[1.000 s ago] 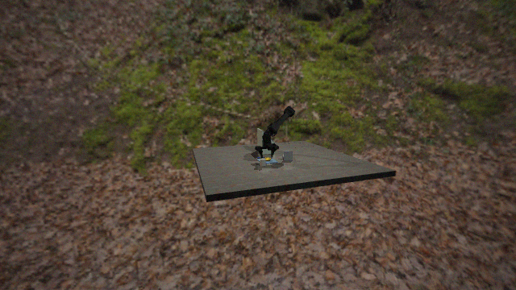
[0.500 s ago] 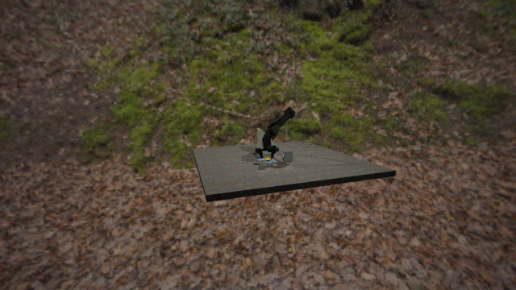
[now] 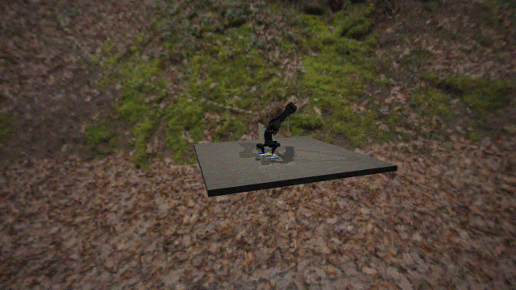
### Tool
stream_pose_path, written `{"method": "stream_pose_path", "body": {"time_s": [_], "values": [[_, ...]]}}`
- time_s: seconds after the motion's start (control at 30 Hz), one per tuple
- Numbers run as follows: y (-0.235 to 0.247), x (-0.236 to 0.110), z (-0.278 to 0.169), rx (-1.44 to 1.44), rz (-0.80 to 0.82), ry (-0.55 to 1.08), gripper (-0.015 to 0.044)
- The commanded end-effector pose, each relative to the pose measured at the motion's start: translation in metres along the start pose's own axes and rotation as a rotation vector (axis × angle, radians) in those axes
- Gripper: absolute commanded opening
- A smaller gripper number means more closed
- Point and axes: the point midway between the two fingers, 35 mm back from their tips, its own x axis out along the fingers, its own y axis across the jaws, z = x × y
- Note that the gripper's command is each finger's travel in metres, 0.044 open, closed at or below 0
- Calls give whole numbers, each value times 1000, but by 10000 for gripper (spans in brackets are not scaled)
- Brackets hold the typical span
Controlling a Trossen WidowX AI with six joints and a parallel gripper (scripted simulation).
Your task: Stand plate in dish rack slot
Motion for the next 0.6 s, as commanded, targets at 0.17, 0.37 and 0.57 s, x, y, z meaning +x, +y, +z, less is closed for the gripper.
{"method": "stream_pose_path", "body": {"time_s": [0.17,0.37,0.57], "values": [[-5,-32,7,7,-7,-1,110],[-9,-71,11,7,-14,-1,0],[-11,-110,10,7,-14,0,0]]}}
